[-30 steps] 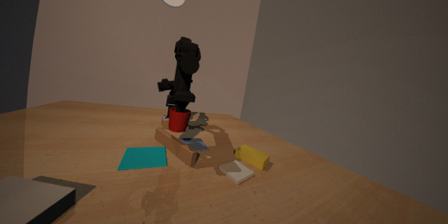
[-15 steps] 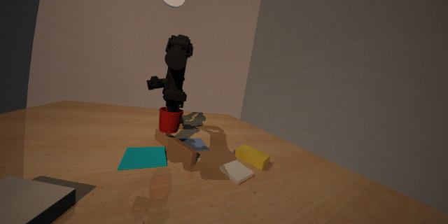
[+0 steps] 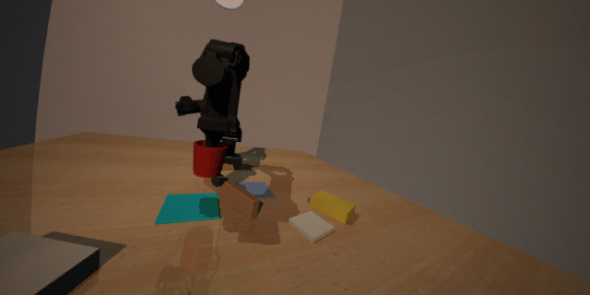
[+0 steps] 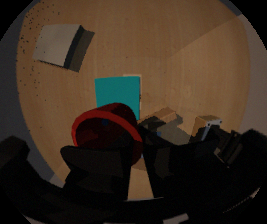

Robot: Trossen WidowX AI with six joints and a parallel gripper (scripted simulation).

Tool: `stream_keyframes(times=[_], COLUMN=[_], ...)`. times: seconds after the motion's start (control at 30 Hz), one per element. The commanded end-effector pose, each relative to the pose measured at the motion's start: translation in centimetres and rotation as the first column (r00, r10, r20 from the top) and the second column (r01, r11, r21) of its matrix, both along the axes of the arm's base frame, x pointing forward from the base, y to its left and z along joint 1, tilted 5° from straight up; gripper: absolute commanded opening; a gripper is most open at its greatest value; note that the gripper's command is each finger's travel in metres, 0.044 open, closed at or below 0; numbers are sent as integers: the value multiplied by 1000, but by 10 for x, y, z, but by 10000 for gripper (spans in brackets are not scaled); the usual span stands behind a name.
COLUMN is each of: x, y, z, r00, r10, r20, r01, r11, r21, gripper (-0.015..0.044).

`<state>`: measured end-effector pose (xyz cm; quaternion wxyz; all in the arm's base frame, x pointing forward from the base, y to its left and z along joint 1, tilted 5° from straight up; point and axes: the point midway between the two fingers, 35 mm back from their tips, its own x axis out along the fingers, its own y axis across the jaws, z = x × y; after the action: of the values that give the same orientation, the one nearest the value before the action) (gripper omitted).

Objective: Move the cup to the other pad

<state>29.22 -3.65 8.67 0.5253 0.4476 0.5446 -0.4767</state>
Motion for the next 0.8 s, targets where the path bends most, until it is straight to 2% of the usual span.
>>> stream_keyframes(times=[0.0,0.77], x=[6,11], y=[-10,-21], z=[-1,-21], r00=[1000,1000], r10=[3,3], r20=[-3,-3], r01=[-3,-3], r11=[1000,1000], r21=[-4,-5], gripper=[0,0])
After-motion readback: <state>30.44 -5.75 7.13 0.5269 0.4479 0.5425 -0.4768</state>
